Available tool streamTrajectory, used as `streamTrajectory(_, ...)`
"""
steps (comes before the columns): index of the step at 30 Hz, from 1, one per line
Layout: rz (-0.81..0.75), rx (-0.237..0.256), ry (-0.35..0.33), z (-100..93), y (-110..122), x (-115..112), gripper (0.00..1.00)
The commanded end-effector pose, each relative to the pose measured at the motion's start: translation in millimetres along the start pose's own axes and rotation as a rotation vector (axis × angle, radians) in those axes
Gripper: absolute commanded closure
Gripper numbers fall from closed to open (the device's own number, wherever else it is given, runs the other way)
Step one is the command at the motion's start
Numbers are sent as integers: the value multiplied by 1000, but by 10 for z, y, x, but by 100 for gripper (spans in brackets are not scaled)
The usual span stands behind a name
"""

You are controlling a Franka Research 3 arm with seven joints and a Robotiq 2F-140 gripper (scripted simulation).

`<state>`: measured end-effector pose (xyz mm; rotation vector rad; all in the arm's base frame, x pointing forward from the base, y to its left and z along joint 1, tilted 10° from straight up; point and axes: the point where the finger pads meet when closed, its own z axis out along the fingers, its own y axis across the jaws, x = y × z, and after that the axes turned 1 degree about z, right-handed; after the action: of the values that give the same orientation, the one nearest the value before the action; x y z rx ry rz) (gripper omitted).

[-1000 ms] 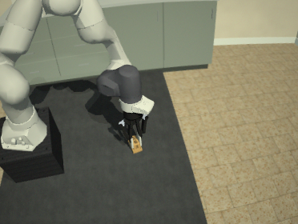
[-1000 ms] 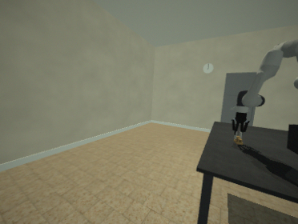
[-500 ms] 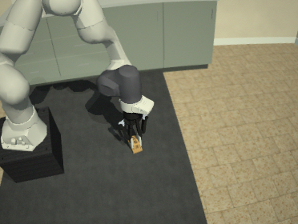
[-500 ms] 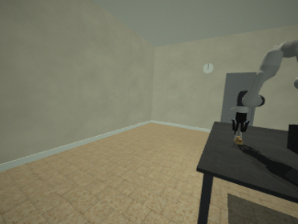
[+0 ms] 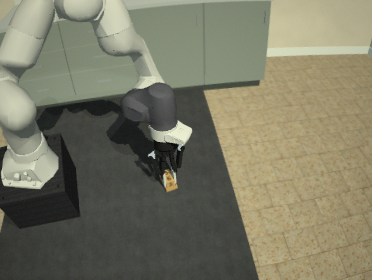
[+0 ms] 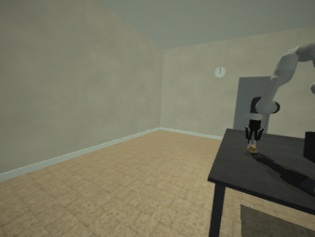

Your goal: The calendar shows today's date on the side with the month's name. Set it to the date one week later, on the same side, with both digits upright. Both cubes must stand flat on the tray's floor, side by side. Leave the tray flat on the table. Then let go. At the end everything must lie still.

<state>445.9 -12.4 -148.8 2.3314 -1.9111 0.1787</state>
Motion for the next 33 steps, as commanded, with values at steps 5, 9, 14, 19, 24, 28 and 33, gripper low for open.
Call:
streamTrajectory(5, -4, 5, 2, 22, -17, 3, 83)
streamTrajectory(9, -4, 5, 2, 31, -17, 3, 83)
streamTrajectory(14, -4, 5, 2, 34, -17, 3, 83)
streamTrajectory(19, -4, 5, 2, 34, -17, 3, 83)
streamTrajectory(24, -4, 5, 2, 34, -17, 3, 83)
streamTrajectory(28, -4, 5, 2, 34, -17, 3, 83)
streamTrajectory(33, -4, 5, 2, 34, -17, 3, 83)
